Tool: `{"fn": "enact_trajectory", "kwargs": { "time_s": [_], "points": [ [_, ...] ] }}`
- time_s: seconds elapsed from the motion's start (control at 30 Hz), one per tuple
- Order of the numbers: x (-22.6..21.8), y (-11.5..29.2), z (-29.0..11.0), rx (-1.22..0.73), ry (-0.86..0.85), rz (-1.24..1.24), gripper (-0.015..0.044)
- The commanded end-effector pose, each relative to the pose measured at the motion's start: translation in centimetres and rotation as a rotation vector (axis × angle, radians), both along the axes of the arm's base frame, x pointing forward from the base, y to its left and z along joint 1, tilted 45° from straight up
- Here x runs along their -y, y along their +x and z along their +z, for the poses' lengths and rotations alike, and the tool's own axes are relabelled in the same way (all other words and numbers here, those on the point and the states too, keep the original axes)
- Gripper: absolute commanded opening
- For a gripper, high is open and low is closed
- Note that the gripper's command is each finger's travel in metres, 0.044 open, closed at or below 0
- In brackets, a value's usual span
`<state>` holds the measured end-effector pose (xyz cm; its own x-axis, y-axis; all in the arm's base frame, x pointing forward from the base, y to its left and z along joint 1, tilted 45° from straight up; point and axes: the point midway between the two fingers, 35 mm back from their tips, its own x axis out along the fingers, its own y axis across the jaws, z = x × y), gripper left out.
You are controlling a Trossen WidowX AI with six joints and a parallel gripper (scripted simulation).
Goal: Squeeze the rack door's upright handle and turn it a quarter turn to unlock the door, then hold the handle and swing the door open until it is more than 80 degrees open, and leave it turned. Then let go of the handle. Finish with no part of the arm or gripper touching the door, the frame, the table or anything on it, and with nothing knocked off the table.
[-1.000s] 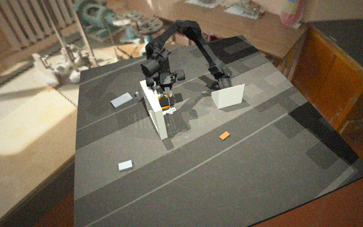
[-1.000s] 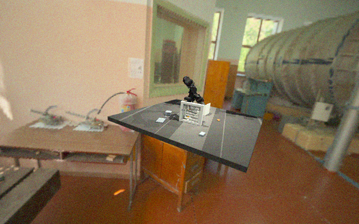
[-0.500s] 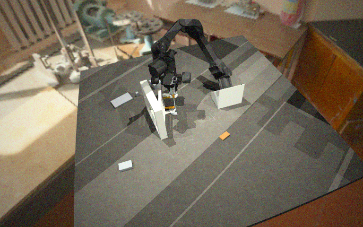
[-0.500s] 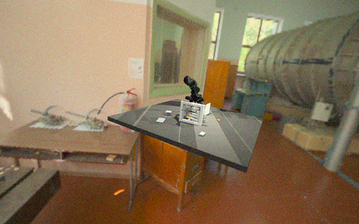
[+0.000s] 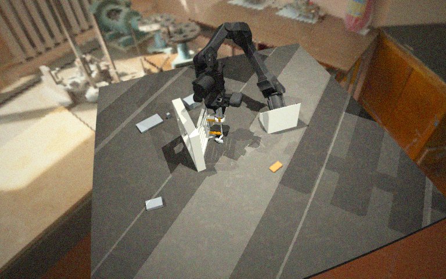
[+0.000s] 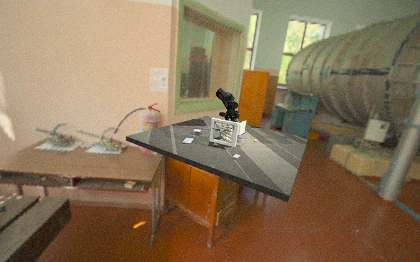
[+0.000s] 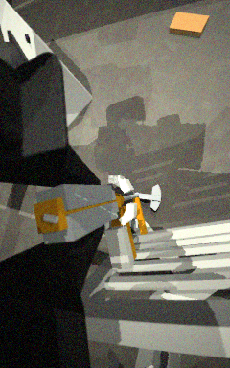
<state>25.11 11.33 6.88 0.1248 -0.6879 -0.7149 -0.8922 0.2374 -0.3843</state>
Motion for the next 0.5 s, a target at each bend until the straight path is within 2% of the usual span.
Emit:
{"fn": "enact_trajectory", "kwargs": {
  "time_s": [0.0, 0.47],
  "points": [
    [-0.3, -0.4, -0.4, 0.063, 0.015, -0.057, 0.0027],
    [-1.7, -2.7, -2.2, 0.204, 0.042, -0.205, 0.0027]
  ]
}}
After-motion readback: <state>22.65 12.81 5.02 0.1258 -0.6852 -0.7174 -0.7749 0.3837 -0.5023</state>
